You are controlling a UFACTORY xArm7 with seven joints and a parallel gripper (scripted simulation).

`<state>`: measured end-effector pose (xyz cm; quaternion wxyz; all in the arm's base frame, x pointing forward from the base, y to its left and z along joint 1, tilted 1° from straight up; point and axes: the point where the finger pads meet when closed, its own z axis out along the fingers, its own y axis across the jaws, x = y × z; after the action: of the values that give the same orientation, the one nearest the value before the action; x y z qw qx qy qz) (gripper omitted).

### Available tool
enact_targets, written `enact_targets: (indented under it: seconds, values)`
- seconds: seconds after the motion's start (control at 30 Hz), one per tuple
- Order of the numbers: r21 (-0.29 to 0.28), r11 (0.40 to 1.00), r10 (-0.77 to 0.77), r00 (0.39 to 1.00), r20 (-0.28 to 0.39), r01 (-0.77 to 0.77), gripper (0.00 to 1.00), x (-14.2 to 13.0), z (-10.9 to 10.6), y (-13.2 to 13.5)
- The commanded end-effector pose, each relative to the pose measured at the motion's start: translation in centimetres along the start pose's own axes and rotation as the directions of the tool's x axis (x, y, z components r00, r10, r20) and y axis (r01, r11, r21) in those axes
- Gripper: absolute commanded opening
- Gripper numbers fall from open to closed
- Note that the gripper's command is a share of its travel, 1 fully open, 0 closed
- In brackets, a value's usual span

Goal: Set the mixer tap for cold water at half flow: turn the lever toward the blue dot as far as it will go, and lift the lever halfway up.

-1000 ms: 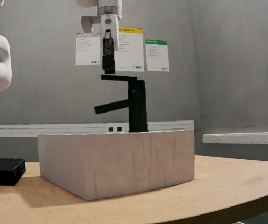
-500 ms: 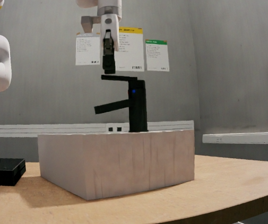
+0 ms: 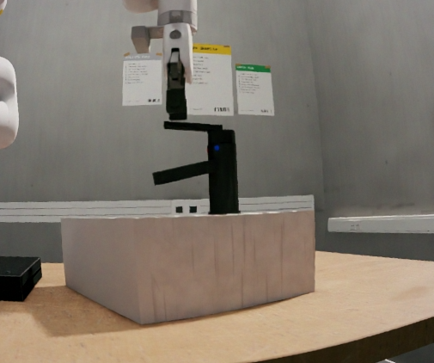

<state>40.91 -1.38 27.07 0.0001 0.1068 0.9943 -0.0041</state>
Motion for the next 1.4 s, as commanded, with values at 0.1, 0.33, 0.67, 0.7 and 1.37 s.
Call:
enact_targets:
  seconds: [0.1, 0.33, 0.67, 0.7, 1.37]
  values:
    - [0.000, 1.000, 0.000, 1.000, 0.004, 0.000, 0.65, -0.1, 0.1, 0.0]
    - [0.000, 1.000, 0.000, 1.000, 0.004, 0.000, 0.65, -0.1, 0.5, 0.0]
    - [0.000, 1.000, 0.000, 1.000, 0.004, 0.000, 0.65, -0.1, 1.5, 0.0]
    - [0.000, 1.000, 0.000, 1.000, 0.004, 0.000, 0.65, -0.1, 1.5, 0.0]
    - [0.000, 1.000, 0.000, 1.000, 0.004, 0.000, 0.65, -0.1, 3.2, 0.0]
